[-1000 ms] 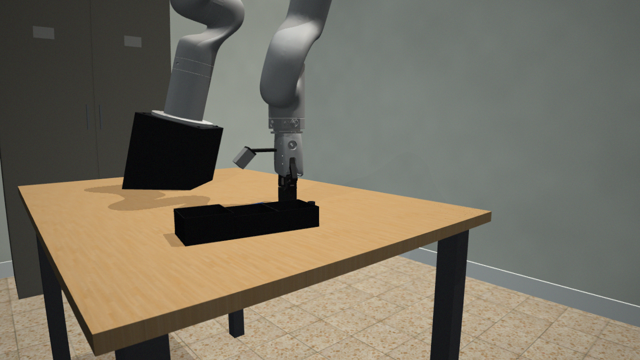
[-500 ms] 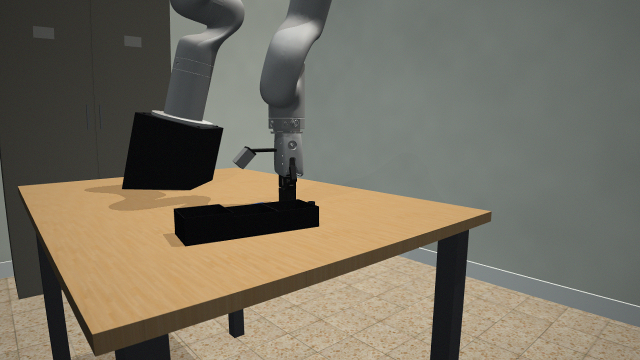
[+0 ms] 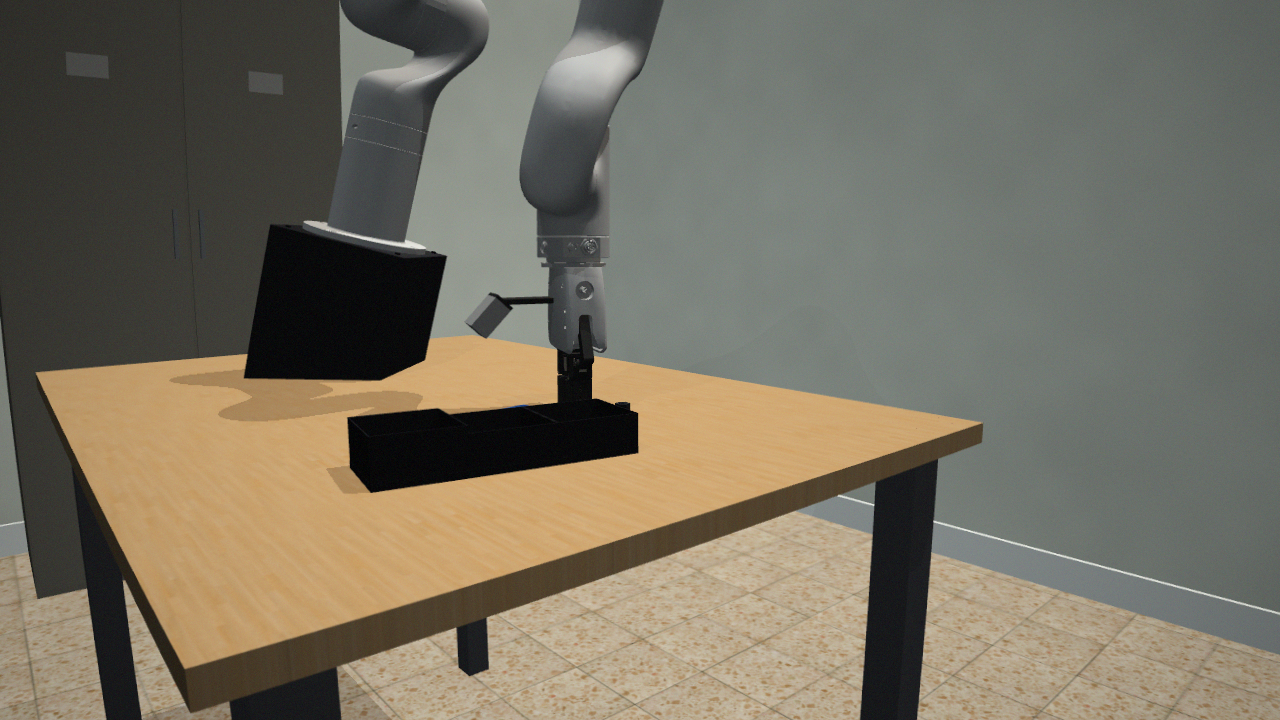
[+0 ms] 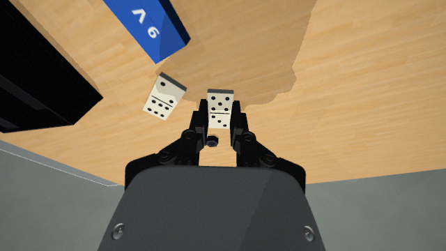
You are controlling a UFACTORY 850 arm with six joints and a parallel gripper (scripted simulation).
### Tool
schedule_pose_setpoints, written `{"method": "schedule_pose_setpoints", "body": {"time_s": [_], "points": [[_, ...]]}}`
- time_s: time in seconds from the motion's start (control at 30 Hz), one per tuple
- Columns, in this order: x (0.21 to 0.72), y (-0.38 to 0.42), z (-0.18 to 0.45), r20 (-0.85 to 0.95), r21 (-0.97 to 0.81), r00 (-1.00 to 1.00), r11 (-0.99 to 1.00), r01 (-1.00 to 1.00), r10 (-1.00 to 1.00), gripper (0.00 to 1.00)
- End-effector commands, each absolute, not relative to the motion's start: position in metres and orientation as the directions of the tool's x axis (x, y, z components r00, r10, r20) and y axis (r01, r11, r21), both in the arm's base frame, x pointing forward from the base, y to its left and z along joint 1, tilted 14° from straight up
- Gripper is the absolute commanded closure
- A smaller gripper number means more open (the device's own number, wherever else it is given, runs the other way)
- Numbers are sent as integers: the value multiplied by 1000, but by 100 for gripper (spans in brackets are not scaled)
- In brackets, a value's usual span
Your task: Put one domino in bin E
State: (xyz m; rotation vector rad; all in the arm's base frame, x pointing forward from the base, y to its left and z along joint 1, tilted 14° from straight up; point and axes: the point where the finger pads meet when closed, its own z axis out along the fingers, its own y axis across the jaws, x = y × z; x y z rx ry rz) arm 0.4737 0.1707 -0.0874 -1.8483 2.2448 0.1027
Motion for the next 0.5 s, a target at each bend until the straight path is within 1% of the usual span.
{"method": "schedule_pose_setpoints", "body": {"time_s": [0.0,0.47], "points": [[474,171,-87,-222,-93,-177,202,-975,-959,100],[470,165,-58,-222,-93,-177,202,-975,-959,100]]}}
